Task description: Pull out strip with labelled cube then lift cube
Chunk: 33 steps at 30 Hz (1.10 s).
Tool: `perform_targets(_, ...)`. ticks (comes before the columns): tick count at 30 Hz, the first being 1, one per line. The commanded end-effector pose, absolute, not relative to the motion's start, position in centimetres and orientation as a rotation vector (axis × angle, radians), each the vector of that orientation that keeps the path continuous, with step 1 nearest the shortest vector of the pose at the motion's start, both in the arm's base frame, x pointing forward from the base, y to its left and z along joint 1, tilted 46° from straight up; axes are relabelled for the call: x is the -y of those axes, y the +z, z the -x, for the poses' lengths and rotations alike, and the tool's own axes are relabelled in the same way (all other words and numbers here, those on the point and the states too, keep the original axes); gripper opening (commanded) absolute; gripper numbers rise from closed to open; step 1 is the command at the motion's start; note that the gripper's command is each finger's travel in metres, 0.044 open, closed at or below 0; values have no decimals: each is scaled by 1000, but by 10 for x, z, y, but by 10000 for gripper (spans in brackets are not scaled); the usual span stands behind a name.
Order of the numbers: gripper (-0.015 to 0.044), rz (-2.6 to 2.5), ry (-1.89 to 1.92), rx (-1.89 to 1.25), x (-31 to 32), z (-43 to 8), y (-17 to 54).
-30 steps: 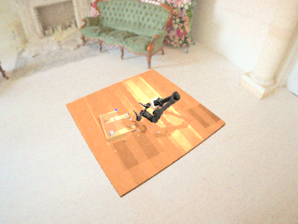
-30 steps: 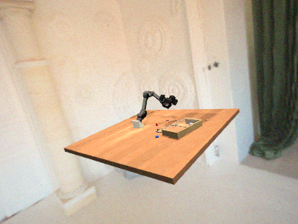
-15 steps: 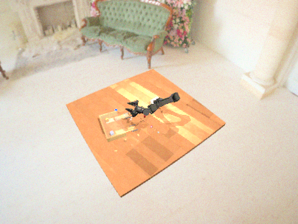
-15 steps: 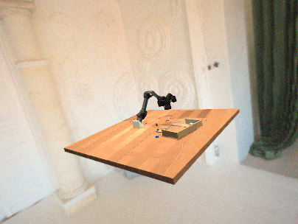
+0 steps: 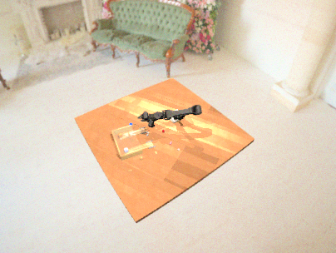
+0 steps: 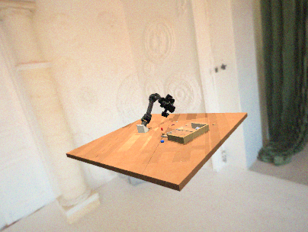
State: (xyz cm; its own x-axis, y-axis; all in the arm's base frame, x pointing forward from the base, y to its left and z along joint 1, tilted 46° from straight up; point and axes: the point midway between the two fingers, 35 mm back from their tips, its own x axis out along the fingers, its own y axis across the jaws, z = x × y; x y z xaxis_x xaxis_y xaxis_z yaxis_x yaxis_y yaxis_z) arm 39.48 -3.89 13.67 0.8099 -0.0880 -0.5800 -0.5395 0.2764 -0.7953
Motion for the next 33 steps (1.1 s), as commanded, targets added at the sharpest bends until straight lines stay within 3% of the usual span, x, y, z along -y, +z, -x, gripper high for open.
perform_targets(1,400,29,433,-617,50,-353,112)
perform_targets(10,400,-675,444,-650,55,-328,125)
perform_targets(33,400,-700,444,-652,56,-327,125)
